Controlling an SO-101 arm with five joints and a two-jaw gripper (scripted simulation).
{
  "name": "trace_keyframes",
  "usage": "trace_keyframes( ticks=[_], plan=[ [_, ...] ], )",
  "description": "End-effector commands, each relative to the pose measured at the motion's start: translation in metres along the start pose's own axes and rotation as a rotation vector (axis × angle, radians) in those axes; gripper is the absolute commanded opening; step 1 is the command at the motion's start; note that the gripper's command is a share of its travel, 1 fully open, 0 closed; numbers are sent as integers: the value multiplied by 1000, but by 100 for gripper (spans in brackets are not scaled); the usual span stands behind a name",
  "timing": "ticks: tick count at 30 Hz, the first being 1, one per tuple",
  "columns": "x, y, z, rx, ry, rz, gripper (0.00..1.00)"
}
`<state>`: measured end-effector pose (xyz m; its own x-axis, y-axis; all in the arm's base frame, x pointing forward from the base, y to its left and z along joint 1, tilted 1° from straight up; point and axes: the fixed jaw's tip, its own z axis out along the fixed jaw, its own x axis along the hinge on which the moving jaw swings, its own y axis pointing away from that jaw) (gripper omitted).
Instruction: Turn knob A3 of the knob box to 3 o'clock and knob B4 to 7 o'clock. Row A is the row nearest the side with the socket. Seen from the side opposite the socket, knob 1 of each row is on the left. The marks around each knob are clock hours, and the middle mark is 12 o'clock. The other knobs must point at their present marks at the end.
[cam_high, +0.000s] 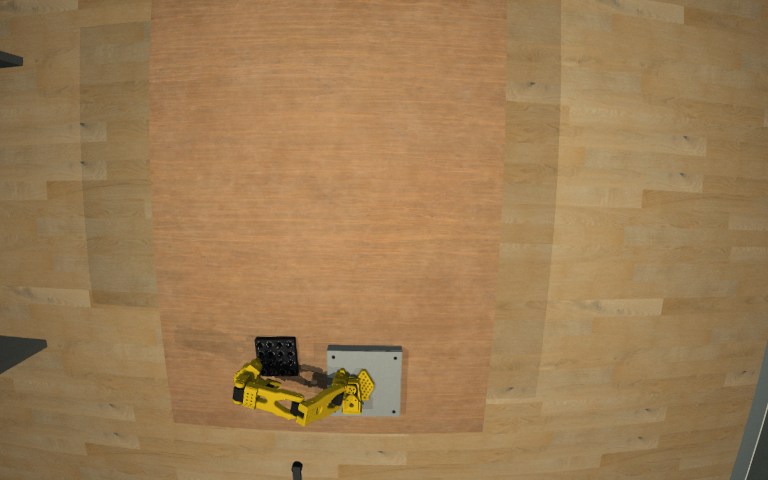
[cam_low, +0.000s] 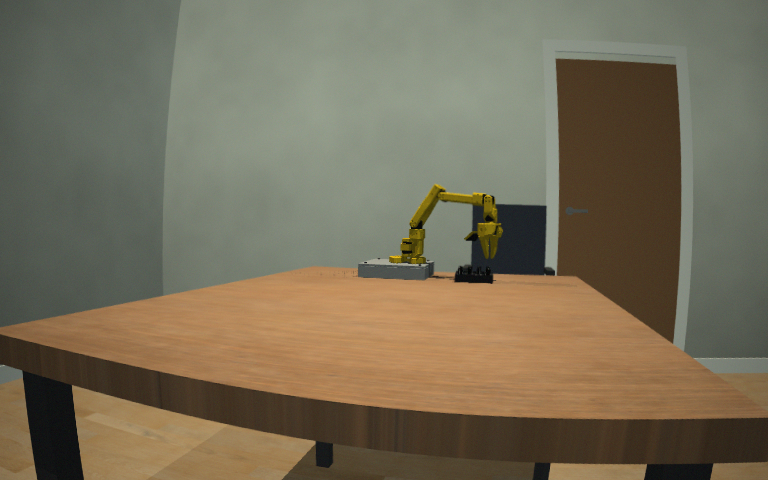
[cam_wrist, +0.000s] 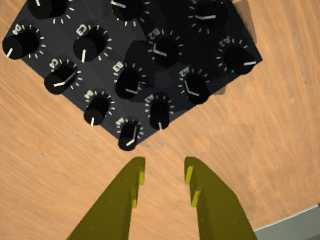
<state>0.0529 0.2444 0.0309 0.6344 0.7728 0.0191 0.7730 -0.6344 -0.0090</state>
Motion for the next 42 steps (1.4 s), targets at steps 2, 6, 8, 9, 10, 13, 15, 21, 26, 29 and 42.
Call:
trace_keyframes(
  ticks=[2, 6, 8, 9, 10, 13, 15, 21, 26, 29, 42],
  plan=[
    [-1, 2, 3, -8, -16, 2, 10],
    [-1, 2, 4, -8, -16, 2, 10],
    [-1, 2, 6, -8, -16, 2, 10],
    [-1, 2, 6, -8, -16, 2, 10],
    [-1, 2, 7, -8, -16, 2, 10],
    [-1, 2, 10, -8, -16, 2, 10],
    [-1, 2, 11, -8, -16, 2, 10],
    [-1, 2, 15, -8, -16, 2, 10],
    [-1, 2, 18, -8, -16, 2, 10],
    [-1, 2, 18, -8, -16, 2, 10],
    [-1, 2, 18, -8, -17, 2, 10]
  ],
)
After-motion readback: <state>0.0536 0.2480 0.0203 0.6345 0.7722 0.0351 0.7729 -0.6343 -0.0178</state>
